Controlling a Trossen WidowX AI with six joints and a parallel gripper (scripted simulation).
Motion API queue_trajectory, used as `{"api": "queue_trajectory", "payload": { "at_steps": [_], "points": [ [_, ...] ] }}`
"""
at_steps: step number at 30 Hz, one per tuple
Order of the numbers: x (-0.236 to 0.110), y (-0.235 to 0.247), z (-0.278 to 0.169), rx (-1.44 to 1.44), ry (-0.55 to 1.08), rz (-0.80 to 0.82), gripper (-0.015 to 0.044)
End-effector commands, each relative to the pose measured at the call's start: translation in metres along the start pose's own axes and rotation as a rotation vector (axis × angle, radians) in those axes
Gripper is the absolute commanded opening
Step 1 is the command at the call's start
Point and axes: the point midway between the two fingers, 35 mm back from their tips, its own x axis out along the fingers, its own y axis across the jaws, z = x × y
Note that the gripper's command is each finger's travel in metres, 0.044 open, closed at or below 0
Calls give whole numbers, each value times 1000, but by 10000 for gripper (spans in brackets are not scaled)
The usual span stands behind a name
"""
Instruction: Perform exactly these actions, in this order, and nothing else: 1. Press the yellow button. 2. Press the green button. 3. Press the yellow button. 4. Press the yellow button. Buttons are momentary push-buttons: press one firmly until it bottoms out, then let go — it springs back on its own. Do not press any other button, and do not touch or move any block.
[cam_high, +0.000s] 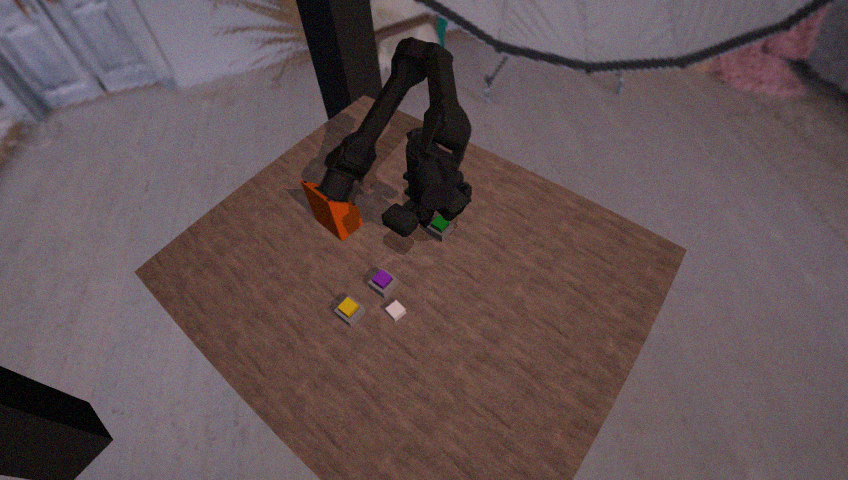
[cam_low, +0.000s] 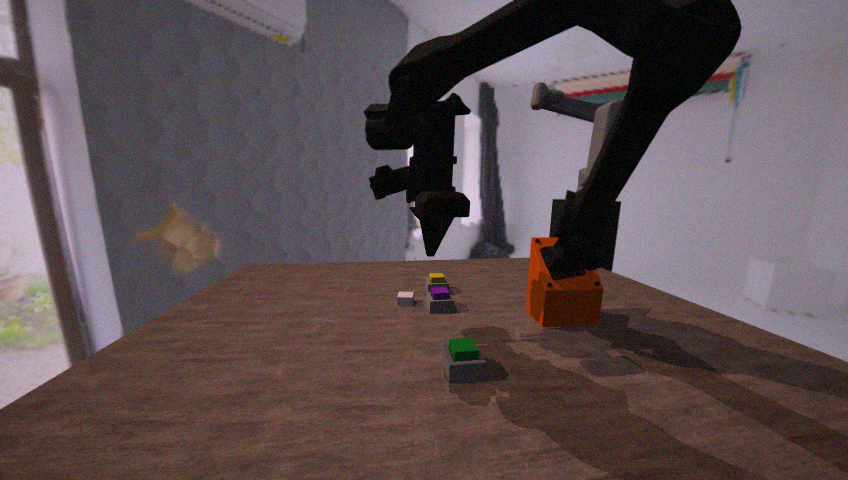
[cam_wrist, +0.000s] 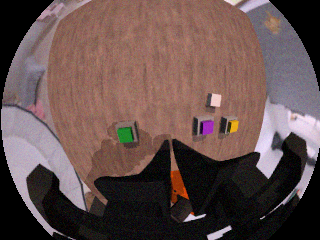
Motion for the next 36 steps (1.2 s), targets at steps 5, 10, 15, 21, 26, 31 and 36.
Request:
{"api": "queue_trajectory", "payload": {
  "at_steps": [5, 10, 15, 21, 26, 31, 36],
  "points": [
    [8, 87, -31, 2, 10, 49, 20],
    [17, 87, -31, 2, 10, 47, 20],
    [68, 91, -32, 0, 8, 51, 20],
    [72, 91, -32, 0, 8, 52, 20],
    [80, 91, -32, 0, 8, 51, 20],
    [88, 92, -31, 0, 8, 51, 20],
    [96, 92, -32, 0, 8, 52, 20]
  ]
}}
